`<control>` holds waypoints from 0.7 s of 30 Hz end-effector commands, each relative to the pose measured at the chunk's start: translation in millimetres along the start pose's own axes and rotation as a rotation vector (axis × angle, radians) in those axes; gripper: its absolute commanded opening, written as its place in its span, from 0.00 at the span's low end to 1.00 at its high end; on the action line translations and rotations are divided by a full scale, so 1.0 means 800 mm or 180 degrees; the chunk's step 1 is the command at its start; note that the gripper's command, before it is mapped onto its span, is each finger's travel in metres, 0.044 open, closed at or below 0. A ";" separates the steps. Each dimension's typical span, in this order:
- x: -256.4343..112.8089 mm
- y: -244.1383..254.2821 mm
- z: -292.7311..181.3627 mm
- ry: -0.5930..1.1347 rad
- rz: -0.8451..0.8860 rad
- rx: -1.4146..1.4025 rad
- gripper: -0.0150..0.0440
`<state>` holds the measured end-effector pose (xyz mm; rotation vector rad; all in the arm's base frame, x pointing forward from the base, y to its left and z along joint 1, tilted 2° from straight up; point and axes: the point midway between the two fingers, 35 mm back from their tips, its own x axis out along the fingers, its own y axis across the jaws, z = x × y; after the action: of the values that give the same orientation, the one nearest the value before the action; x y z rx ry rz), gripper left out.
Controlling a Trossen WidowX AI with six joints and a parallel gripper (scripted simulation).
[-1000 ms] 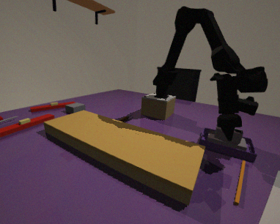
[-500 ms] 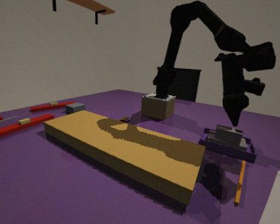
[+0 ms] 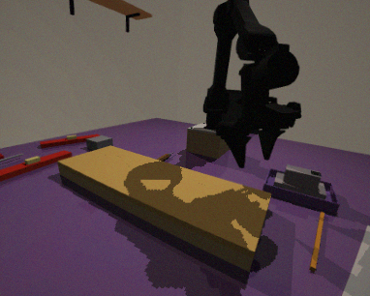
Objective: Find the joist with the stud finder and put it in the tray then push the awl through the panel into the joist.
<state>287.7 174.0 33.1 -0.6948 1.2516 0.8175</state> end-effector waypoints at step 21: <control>-0.026 -0.137 -0.368 0.0748 -0.0301 0.3364 1.00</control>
<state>230.6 -124.2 0.6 -0.0091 1.6043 -0.0388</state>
